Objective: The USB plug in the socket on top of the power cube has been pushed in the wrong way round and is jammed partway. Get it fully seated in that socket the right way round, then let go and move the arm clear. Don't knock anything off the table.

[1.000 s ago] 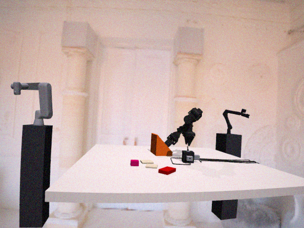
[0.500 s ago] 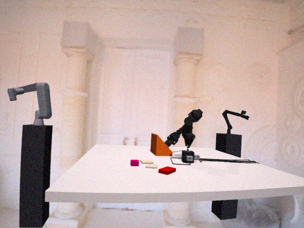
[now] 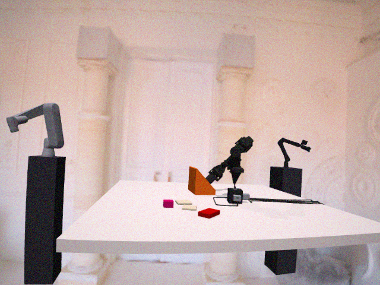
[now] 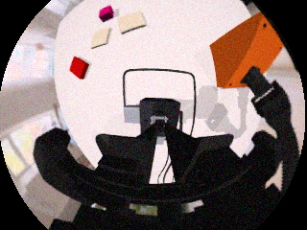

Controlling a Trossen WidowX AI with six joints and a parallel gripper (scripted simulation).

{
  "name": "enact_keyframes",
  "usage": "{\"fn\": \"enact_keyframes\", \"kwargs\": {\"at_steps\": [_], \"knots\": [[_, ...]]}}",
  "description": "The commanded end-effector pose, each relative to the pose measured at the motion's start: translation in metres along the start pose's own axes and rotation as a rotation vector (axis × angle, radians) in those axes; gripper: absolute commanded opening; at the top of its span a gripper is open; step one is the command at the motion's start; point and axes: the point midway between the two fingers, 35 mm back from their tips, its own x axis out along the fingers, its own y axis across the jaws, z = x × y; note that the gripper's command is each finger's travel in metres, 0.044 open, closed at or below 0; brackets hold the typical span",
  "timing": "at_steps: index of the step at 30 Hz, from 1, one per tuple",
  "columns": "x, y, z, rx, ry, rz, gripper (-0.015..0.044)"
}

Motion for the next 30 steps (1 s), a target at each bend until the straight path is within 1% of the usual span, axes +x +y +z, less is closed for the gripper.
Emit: {"fn": "enact_keyframes", "kwargs": {"at_steps": [1, 2, 18, 30], "knots": [[-0.0003, 0.0002, 0.0000, -0.001, 0.000, 0.001, 0.0007], [-0.0003, 0.0002, 0.0000, -0.001, 0.000, 0.001, 0.0000], [0.0000, 0.0001, 0.0000, 0.000, 0.000, 0.000, 0.0000], [-0.0076, 0.0001, 0.0001, 0.000, 0.000, 0.000, 0.0000]]}}
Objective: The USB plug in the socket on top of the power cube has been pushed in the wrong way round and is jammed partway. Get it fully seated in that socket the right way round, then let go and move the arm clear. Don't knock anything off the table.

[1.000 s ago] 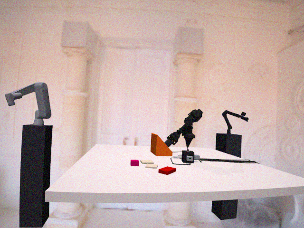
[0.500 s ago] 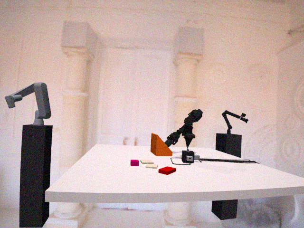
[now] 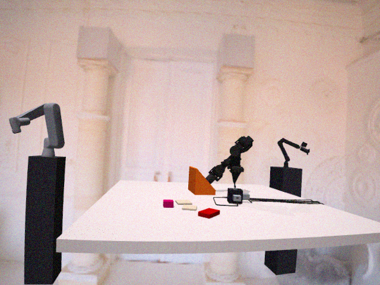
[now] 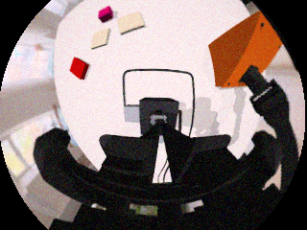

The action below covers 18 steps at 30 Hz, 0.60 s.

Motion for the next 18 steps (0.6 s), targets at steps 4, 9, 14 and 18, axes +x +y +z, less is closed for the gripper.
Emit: {"fn": "enact_keyframes", "kwargs": {"at_steps": [4, 9, 14, 18], "knots": [[-0.006, 0.001, 0.000, -0.005, -0.005, 0.004, 0.0000], [-0.009, 0.001, 0.000, -0.005, -0.005, 0.004, 0.0000], [-0.012, 0.001, 0.000, -0.005, -0.005, 0.004, 0.0000], [-0.015, 0.001, 0.000, -0.005, -0.005, 0.003, 0.0000]]}}
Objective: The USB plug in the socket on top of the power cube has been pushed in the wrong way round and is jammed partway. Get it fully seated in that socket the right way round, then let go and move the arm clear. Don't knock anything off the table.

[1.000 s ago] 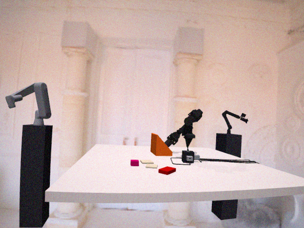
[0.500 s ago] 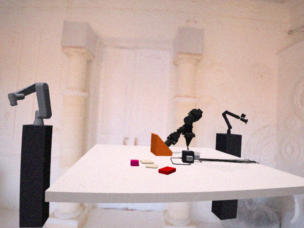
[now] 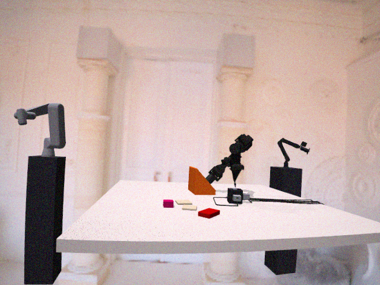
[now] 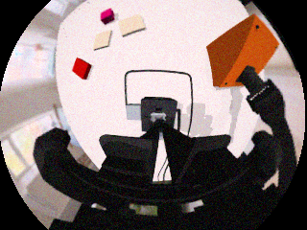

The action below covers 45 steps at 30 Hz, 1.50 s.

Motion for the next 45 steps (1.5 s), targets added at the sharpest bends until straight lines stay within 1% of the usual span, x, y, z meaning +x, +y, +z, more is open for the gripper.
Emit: {"fn": "enact_keyframes", "kwargs": {"at_steps": [1, 20, 45], "knots": [[-0.0038, 0.0011, 0.0006, -0.005, -0.006, 0.003, 0.0000], [-0.0116, 0.0004, 0.0003, -0.032, -0.003, 0.001, 0.0000], [-0.0106, 0.0001, 0.0001, -0.667, 0.000, 0.000, 0.0000]]}}
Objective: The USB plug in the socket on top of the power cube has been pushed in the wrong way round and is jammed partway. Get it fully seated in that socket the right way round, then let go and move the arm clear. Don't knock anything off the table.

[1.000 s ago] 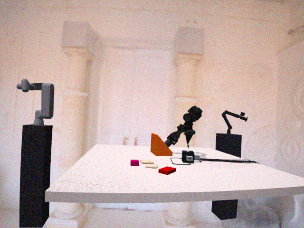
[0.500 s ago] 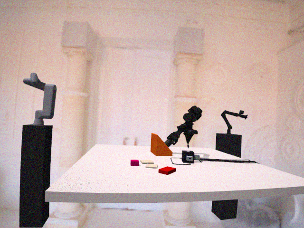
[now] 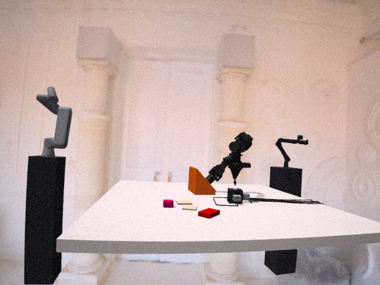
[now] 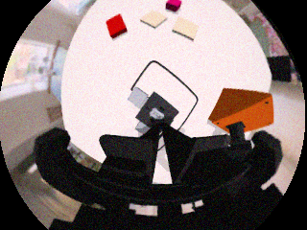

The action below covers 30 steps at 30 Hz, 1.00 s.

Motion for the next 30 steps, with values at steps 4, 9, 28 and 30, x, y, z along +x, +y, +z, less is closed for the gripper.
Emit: {"fn": "enact_keyframes", "kwargs": {"at_steps": [4, 9, 28, 30], "knots": [[0.0001, -0.0002, -0.0001, -0.161, 0.000, 0.000, 0.0000], [0.0001, -0.0002, -0.0001, -0.292, 0.000, 0.000, 0.0000], [0.0001, -0.0002, -0.0001, -0.790, 0.000, 0.000, 0.0000], [0.0001, -0.0002, -0.0001, -0.842, 0.000, 0.000, 0.0000]]}}
